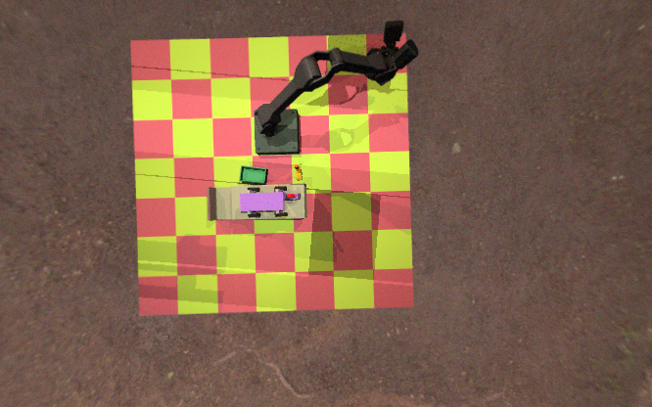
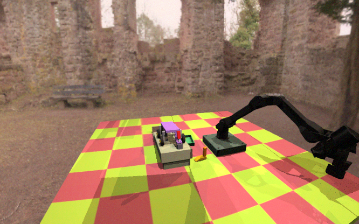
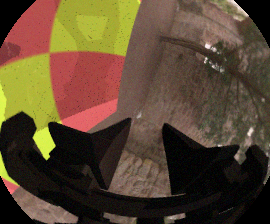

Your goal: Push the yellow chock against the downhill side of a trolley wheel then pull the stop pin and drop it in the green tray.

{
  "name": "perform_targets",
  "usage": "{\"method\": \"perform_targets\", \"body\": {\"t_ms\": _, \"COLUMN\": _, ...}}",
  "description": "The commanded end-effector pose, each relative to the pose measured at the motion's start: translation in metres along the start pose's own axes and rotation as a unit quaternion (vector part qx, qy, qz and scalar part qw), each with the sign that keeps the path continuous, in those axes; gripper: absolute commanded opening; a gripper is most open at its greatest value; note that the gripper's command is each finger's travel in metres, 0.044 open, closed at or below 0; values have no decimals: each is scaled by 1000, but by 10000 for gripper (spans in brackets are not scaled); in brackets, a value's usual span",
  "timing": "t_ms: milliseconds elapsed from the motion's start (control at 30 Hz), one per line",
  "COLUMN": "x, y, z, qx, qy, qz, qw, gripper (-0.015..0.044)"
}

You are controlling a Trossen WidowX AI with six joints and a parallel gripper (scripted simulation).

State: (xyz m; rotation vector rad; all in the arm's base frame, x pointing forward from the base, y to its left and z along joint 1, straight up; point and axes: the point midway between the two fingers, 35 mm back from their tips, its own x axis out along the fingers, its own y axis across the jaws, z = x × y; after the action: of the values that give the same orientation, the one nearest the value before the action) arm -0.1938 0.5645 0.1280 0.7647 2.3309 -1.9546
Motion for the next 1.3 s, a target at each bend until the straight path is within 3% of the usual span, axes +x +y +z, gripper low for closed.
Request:
{"method": "perform_targets", "body": {"t_ms": 0, "x": -47, "y": 18, "z": -18, "qx": 88, "qy": 51, "qz": 45, "qw": 994, "gripper": 190}}
{"method": "perform_targets", "body": {"t_ms": 267, "x": -167, "y": 55, "z": -35, "qx": 273, "qy": 177, "qz": 124, "qw": 937, "gripper": 190}}
{"method": "perform_targets", "body": {"t_ms": 533, "x": -283, "y": 87, "z": -12, "qx": 445, "qy": 298, "qz": 175, "qw": 826, "gripper": 190}}
{"method": "perform_targets", "body": {"t_ms": 900, "x": -411, "y": 115, "z": 76, "qx": 629, "qy": 436, "qz": 200, "qw": 612, "gripper": 190}}
{"method": "perform_targets", "body": {"t_ms": 1267, "x": -489, "y": 117, "z": 200, "qx": 754, "qy": 530, "qz": 192, "qw": 338, "gripper": 190}}
